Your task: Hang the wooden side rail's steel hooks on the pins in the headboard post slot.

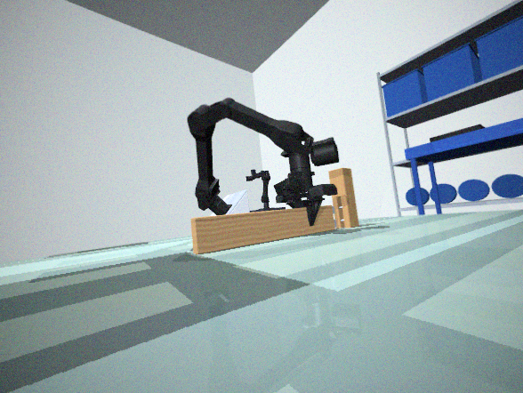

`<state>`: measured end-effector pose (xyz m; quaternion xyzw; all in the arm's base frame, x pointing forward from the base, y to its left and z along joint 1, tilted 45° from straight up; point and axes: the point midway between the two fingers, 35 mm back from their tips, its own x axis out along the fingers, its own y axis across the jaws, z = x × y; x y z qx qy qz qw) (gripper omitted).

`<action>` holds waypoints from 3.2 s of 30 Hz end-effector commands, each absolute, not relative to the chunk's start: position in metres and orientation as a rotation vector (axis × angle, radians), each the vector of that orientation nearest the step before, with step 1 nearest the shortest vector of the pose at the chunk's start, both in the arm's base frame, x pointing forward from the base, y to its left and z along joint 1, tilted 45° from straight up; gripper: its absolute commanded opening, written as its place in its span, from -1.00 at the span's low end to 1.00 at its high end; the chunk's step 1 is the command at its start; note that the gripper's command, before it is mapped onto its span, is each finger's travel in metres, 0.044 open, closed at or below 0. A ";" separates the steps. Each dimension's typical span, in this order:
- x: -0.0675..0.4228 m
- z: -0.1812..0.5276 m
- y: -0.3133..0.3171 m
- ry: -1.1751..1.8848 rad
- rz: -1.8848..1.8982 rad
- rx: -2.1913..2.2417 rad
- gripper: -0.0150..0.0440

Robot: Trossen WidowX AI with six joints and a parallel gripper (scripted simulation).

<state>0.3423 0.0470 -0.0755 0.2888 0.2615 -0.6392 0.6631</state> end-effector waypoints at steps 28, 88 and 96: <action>0.352 -0.075 0.048 0.656 -1.406 0.570 -0.49; 0.360 -0.073 0.051 0.655 -1.405 0.571 -0.49; 0.360 -0.072 0.052 0.656 -1.405 0.571 -0.49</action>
